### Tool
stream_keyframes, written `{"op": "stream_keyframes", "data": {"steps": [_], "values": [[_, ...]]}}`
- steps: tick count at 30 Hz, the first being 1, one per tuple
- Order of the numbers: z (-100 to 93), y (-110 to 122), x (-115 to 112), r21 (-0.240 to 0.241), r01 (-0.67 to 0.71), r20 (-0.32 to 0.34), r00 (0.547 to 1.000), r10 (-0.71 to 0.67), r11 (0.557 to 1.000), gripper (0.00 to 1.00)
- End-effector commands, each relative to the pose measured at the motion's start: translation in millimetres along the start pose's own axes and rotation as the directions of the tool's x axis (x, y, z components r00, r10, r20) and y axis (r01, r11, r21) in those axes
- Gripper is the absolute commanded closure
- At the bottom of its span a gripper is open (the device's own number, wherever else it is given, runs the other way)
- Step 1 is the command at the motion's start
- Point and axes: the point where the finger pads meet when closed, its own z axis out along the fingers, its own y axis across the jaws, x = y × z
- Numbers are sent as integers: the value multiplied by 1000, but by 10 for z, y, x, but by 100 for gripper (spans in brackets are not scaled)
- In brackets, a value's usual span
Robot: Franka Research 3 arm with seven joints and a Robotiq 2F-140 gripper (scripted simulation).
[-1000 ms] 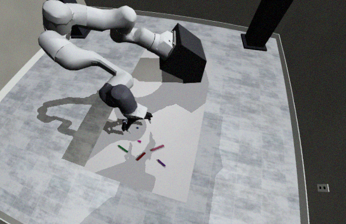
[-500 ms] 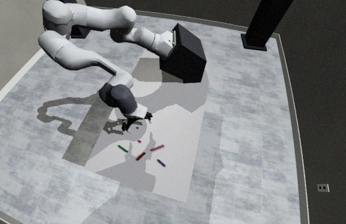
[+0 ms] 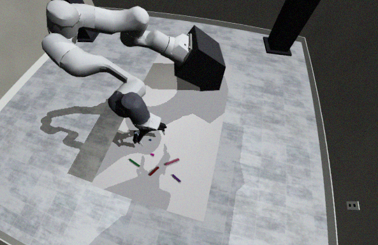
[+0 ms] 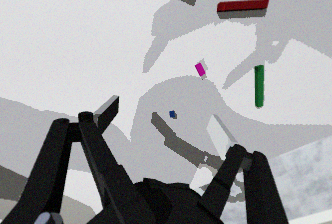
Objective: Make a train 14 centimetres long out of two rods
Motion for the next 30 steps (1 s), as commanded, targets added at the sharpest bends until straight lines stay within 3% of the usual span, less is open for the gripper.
{"op": "stream_keyframes", "data": {"steps": [1,10,19,21,25,30], "values": [[-3,-10,0,2,3,3,1000,-3,1000,0],[-3,15,26,1,3,2,1000,-3,1000,0],[-3,810,843,-4,3,1,1000,-3,1000,0],[-3,810,843,-4,3,1,1000,-3,1000,0],[1,1103,1119,1,3,3,1000,-3,1000,0],[1,1119,1134,2,3,3,1000,-3,1000,0]]}}
